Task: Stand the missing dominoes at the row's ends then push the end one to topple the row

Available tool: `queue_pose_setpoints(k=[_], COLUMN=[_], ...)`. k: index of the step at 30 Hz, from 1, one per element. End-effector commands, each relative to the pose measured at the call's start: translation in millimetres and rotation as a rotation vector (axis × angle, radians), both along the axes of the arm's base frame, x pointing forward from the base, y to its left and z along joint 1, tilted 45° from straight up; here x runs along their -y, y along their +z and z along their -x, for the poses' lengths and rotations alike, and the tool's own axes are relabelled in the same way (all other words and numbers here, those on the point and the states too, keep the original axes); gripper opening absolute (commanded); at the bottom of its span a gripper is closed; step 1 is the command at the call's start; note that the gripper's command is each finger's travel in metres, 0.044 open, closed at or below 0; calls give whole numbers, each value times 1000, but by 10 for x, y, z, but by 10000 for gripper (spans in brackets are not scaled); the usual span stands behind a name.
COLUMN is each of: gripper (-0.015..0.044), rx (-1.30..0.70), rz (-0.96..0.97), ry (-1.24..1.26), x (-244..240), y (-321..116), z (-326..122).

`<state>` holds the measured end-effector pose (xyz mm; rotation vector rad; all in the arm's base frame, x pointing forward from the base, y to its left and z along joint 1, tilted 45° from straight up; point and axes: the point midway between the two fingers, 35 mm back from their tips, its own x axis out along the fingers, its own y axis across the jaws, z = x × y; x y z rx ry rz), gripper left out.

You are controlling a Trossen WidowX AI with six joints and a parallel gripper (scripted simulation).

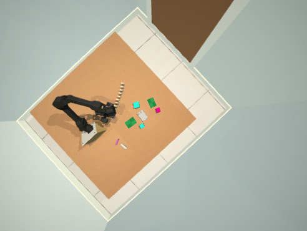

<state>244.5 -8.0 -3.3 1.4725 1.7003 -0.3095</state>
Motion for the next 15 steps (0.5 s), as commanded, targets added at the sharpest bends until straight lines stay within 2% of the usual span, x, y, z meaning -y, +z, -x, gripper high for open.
queue_pose_setpoints(k=[1, 9, 15], gripper=[0, 0, 0], rx=[0, 0, 0], rz=[-3, -3, -6], ry=[-5, -5, -5], x=[-4, -22, -559], y=[3, -19, -546], z=[-6, -11, -41])
